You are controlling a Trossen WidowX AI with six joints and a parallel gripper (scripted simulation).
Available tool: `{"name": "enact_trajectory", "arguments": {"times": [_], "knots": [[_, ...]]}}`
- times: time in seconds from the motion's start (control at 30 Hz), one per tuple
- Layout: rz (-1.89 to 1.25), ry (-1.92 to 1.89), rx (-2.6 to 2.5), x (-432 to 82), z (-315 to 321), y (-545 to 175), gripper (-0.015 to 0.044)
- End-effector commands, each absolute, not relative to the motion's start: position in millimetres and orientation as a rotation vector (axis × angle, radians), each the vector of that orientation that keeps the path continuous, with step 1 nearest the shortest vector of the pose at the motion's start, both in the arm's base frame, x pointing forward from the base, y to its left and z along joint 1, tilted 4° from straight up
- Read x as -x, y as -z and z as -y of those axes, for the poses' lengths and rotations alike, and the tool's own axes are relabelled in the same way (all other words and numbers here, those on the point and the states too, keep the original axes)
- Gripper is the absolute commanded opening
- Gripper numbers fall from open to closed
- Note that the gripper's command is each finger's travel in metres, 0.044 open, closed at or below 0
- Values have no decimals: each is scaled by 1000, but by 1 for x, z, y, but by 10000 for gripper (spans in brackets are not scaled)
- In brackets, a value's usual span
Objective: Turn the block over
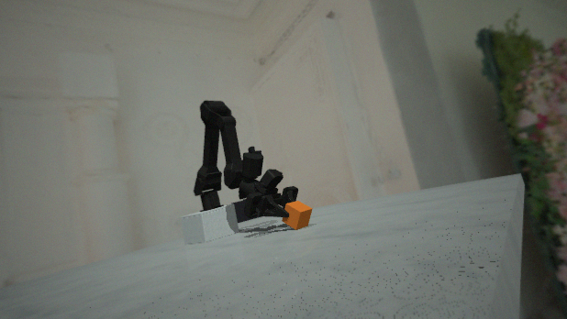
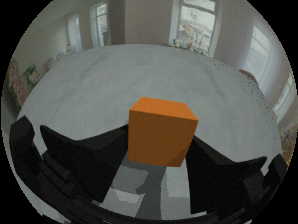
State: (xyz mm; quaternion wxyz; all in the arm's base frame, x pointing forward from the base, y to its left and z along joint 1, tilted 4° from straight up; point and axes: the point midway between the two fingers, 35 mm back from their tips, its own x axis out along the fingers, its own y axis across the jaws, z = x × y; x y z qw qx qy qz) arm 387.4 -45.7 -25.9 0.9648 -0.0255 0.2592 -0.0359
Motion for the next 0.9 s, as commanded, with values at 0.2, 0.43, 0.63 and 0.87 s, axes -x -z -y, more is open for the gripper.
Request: {"name": "enact_trajectory", "arguments": {"times": [0.2,0.43,0.63,0.87], "knots": [[-449,64,58,-380,44,24,0],[-447,64,58,-380,44,24,0],[-447,64,58,-380,44,24,0],[-447,64,58,-380,44,24,184]]}}
